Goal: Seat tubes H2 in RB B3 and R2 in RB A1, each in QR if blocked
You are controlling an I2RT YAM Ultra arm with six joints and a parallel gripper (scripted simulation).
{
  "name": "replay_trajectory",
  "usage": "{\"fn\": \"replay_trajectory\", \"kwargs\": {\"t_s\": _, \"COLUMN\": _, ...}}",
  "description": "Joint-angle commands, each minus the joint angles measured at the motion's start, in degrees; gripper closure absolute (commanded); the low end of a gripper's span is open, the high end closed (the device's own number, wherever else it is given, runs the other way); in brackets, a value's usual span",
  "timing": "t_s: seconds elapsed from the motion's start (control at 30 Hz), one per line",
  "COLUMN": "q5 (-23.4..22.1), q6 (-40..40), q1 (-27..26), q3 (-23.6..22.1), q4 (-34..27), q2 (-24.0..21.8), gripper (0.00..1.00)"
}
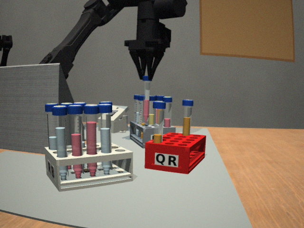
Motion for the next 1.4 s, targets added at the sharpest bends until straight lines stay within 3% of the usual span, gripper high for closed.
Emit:
{"fn": "replay_trajectory", "kwargs": {"t_s": 0.0, "q5": -1.1, "q6": 0.6, "q1": -0.2, "q3": -1.1, "q4": 0.9, "q2": -1.5, "gripper": 1.00}}
{"fn": "replay_trajectory", "kwargs": {"t_s": 0.2, "q5": -1.2, "q6": 0.7, "q1": 0.1, "q3": 1.0, "q4": 1.1, "q2": -1.6, "gripper": 1.00}}
{"fn": "replay_trajectory", "kwargs": {"t_s": 0.37, "q5": -1.2, "q6": 1.0, "q1": 0.0, "q3": -1.7, "q4": 1.7, "q2": -1.6, "gripper": 1.00}}
{"fn": "replay_trajectory", "kwargs": {"t_s": 0.67, "q5": -1.3, "q6": 1.4, "q1": 0.4, "q3": -2.2, "q4": 2.1, "q2": -1.7, "gripper": 1.00}}
{"fn": "replay_trajectory", "kwargs": {"t_s": 0.7, "q5": -1.4, "q6": 1.3, "q1": 0.4, "q3": 0.0, "q4": 2.0, "q2": -1.8, "gripper": 1.00}}
{"fn": "replay_trajectory", "kwargs": {"t_s": 0.77, "q5": -1.4, "q6": 1.5, "q1": 0.8, "q3": 0.0, "q4": 2.5, "q2": -1.8, "gripper": 1.00}}
{"fn": "replay_trajectory", "kwargs": {"t_s": 1.17, "q5": -1.6, "q6": 2.2, "q1": 1.1, "q3": -3.3, "q4": 3.8, "q2": -1.8, "gripper": 1.00}}
{"fn": "replay_trajectory", "kwargs": {"t_s": 1.23, "q5": -1.6, "q6": 2.2, "q1": 1.1, "q3": -3.3, "q4": 3.8, "q2": -1.8, "gripper": 1.00}}
{"fn": "replay_trajectory", "kwargs": {"t_s": 1.27, "q5": -1.6, "q6": 2.1, "q1": 1.0, "q3": -1.1, "q4": 3.6, "q2": -1.9, "gripper": 1.00}}
{"fn": "replay_trajectory", "kwargs": {"t_s": 1.37, "q5": -1.6, "q6": 2.2, "q1": 1.3, "q3": -3.8, "q4": 4.4, "q2": -1.7, "gripper": 1.00}}
